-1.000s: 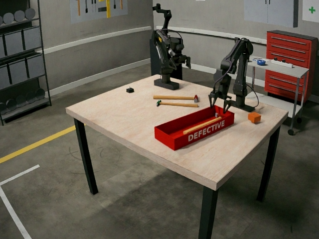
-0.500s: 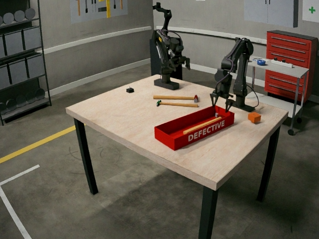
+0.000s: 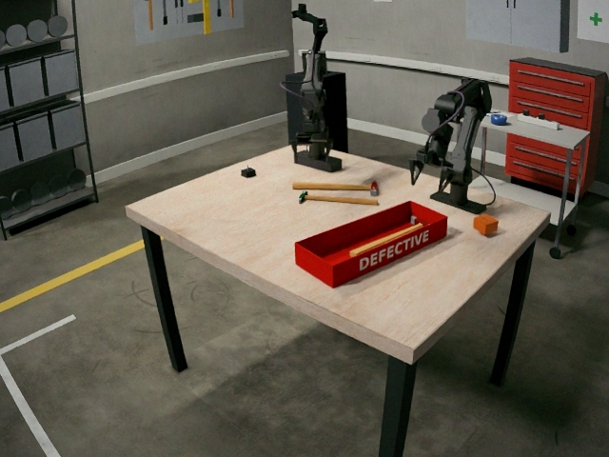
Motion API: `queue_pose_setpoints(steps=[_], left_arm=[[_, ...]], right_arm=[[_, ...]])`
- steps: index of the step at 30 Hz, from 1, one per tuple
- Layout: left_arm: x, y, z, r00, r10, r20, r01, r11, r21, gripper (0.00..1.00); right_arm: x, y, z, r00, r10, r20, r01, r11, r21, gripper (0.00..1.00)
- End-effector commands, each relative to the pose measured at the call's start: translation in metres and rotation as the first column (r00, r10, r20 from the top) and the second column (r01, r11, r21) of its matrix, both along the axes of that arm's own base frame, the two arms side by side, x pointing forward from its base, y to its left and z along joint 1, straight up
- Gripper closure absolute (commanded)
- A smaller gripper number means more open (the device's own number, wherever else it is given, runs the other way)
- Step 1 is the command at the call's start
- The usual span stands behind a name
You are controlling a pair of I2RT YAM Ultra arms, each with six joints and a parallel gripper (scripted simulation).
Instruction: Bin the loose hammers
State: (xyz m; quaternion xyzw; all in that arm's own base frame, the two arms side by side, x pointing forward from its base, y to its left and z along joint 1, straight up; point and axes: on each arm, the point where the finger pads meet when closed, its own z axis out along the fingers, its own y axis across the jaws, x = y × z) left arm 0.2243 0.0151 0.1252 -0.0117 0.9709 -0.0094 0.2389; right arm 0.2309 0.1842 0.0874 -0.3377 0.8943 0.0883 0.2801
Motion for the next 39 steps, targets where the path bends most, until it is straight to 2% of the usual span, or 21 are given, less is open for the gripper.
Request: queue_pose_setpoints(steps=[1,6,17,18,21,26,28,30,34,39], left_arm=[[-0.011,0.001,0.005,0.999,0.027,0.021,-0.027,1.0,-0.003,0.0],[-0.006,0.001,0.012,0.998,0.019,0.054,-0.019,1.0,0.004,0.0],[-0.006,0.001,0.01,0.999,0.017,0.045,-0.017,1.0,0.0,0.0],[-0.003,0.002,0.014,0.997,0.028,0.069,-0.028,1.0,0.0,0.0],[0.016,0.002,0.038,0.984,0.037,0.175,-0.038,0.999,0.003,0.0],[0.051,-0.001,0.103,0.913,0.026,0.407,-0.032,0.999,0.008,0.0],[0.065,-0.002,0.123,0.881,0.023,0.472,-0.031,0.999,0.009,0.0],[0.065,-0.002,0.123,0.881,0.023,0.472,-0.031,0.999,0.009,0.0],[0.092,-0.004,0.176,0.771,0.015,0.637,-0.029,0.999,0.012,0.0],[0.115,-0.008,0.227,0.64,0.0,0.769,-0.024,1.0,0.019,0.0]], right_arm=[[0.013,-0.015,0.002,0.998,-0.058,-0.041,0.056,0.998,-0.037,0.0],[0.022,-0.021,0.0,0.995,-0.092,-0.045,0.091,0.995,-0.04,0.0],[0.022,-0.021,0.003,0.995,-0.094,-0.038,0.092,0.995,-0.034,0.0],[0.019,-0.023,0.001,0.995,-0.09,-0.049,0.088,0.995,-0.044,0.0],[0.007,-0.017,-0.002,0.997,-0.047,-0.061,0.044,0.998,-0.044,0.0],[-0.022,-0.001,-0.006,0.996,0.057,-0.071,-0.06,0.997,-0.049,0.0],[-0.032,0.005,-0.006,0.993,0.093,-0.068,-0.096,0.994,-0.051,0.0],[-0.032,0.005,-0.006,0.993,0.093,-0.068,-0.096,0.994,-0.051,0.0],[-0.057,0.023,-0.006,0.979,0.196,-0.063,-0.199,0.978,-0.053,0.0],[-0.085,0.054,0.0,0.942,0.335,-0.036,-0.336,0.941,-0.034,0.0]])
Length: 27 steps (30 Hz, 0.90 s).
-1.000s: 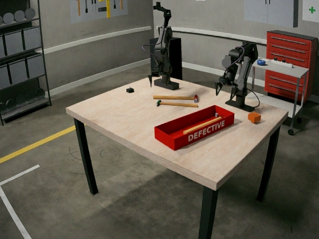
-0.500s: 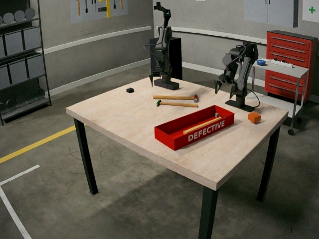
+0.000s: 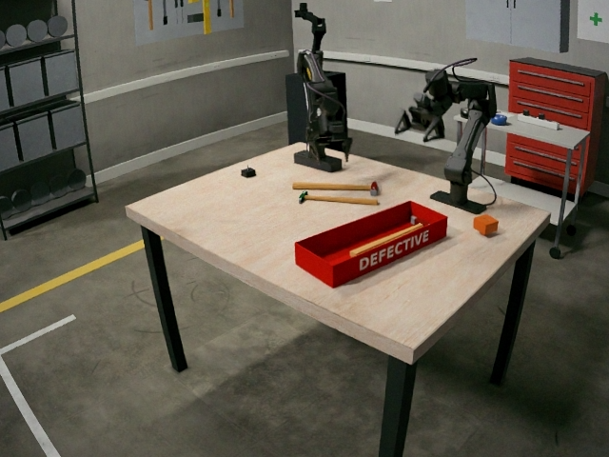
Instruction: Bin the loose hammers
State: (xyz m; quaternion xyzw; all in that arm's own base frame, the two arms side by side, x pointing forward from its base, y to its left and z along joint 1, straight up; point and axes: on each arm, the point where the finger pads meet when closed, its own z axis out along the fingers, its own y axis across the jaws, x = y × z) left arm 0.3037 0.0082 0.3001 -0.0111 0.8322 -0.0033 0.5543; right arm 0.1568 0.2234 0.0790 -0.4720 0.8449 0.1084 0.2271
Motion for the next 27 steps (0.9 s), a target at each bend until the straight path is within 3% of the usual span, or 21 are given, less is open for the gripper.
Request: queue_pose_setpoints(steps=[1,6,13,27], left_arm=[[0.04,-0.002,0.062,0.976,0.001,0.219,-0.004,1.0,0.014,0.0],[0.062,-0.006,0.103,0.931,-0.01,0.364,0.0,1.0,0.027,0.0],[0.075,-0.007,0.118,0.91,-0.014,0.415,0.002,1.0,0.029,0.0],[0.079,-0.009,0.113,0.918,-0.019,0.397,0.009,1.0,0.027,0.0]], right_arm=[[-0.017,0.023,0.013,0.997,0.077,0.03,-0.078,0.996,0.043,0.0],[-0.058,0.051,0.011,0.967,0.254,0.025,-0.255,0.966,0.041,0.0],[-0.082,0.066,0.011,0.938,0.346,0.023,-0.347,0.937,0.039,0.0],[-0.09,0.066,0.01,0.929,0.37,0.015,-0.37,0.929,0.028,0.0]])
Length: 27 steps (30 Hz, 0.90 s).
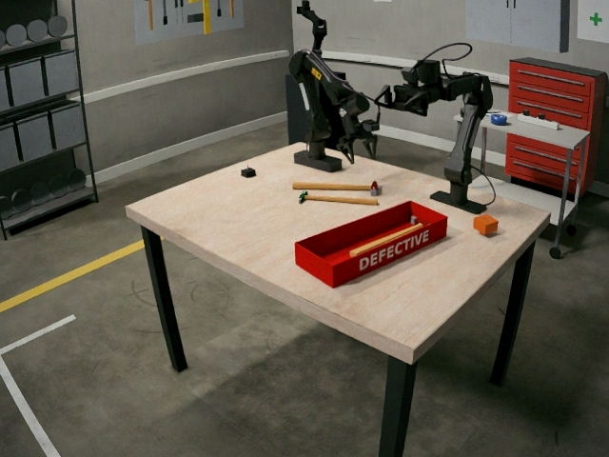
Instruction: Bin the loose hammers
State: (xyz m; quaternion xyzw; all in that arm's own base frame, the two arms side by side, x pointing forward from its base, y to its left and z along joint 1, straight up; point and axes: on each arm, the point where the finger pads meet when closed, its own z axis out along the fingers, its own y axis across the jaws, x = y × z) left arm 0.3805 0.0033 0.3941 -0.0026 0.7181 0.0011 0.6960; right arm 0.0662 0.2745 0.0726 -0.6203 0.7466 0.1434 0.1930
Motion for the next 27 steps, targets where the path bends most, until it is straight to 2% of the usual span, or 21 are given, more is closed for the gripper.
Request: queue_pose_setpoints(steps=[1,27], left_arm=[[0.0023,-0.004,0.0192,0.999,-0.008,0.044,0.007,1.0,0.007,0.0],[0.0003,-0.0023,0.017,0.999,-0.005,0.042,0.005,1.0,0.002,0.0]], right_arm=[[0.0007,0.0154,0.0162,1.0,0.01,0.014,-0.01,0.999,0.053,0.0],[0.0018,0.0121,0.0134,1.0,0.003,0.013,-0.004,0.999,0.047,0.0]])
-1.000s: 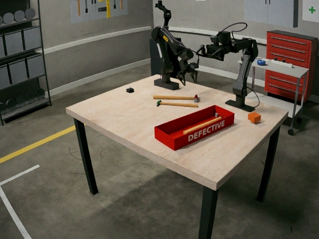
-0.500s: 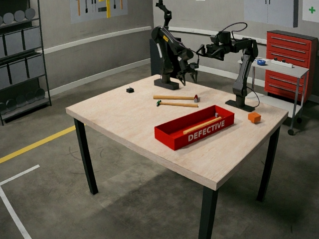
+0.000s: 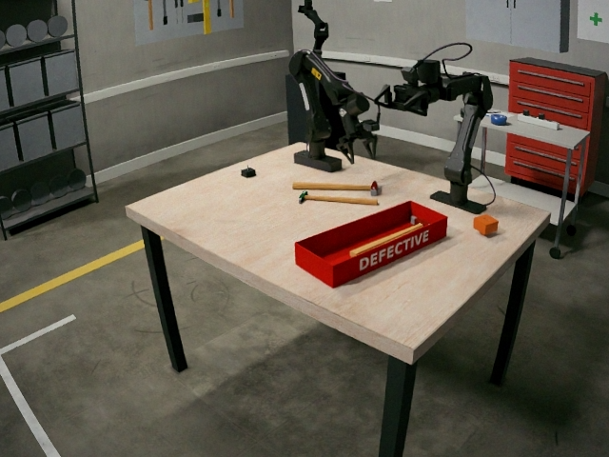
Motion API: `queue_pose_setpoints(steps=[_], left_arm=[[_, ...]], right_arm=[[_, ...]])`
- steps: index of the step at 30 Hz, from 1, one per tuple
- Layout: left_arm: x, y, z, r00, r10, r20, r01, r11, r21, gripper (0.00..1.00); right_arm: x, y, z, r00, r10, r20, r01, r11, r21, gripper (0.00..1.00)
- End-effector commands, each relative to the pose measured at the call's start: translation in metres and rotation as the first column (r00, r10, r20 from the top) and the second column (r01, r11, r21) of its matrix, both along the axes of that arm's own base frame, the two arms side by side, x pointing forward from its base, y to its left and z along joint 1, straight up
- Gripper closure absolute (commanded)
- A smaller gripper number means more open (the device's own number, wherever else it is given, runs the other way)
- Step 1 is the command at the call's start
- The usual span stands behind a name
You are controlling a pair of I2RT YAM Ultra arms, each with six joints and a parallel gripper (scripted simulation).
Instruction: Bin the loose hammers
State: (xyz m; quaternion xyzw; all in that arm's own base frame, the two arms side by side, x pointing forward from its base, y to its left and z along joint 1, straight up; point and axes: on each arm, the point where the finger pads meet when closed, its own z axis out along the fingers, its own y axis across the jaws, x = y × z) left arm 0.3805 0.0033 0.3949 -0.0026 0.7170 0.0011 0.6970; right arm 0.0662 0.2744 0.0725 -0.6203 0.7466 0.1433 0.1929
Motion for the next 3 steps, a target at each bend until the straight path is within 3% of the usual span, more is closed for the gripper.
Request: queue_pose_setpoints(steps=[1,3], left_arm=[[0.0003,-0.0023,0.0162,0.999,-0.005,0.039,0.005,1.0,0.002,0.0],[0.0003,-0.0023,0.0162,0.999,-0.005,0.039,0.005,1.0,0.002,0.0]], right_arm=[[0.0018,0.0121,0.0134,1.0,0.003,0.013,-0.004,0.999,0.047,0.0],[0.0018,0.0121,0.0134,1.0,0.003,0.013,-0.004,0.999,0.047,0.0]])
